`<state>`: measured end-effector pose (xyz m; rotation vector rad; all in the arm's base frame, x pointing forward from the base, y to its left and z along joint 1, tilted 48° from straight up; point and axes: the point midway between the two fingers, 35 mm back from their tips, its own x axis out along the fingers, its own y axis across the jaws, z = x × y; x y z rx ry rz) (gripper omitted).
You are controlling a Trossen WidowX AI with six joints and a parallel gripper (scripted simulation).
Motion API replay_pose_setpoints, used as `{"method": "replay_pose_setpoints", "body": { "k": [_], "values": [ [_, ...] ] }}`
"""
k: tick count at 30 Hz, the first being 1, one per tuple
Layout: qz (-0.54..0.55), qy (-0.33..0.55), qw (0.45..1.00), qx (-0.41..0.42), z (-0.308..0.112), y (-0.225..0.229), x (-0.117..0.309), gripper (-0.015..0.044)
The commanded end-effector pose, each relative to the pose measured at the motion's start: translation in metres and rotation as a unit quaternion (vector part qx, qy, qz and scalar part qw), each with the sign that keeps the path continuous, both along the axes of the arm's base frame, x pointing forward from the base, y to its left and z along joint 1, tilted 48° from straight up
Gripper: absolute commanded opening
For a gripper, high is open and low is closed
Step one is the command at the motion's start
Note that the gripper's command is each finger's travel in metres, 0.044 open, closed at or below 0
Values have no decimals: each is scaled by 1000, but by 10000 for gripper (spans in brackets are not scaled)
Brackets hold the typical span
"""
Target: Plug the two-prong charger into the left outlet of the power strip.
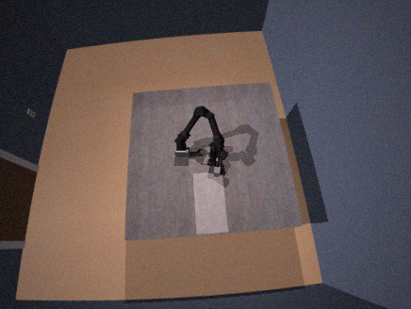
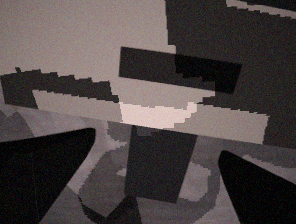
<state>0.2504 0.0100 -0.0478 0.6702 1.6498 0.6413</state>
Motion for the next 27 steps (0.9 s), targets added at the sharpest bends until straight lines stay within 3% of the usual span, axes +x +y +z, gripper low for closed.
{"method": "replay_pose_setpoints", "body": {
  "k": [1,27],
  "values": [
    [0,-3,1000,3,0,1,-2,440],
    [-1,-7,1000,3,2,0,-21,440]
  ]
}}
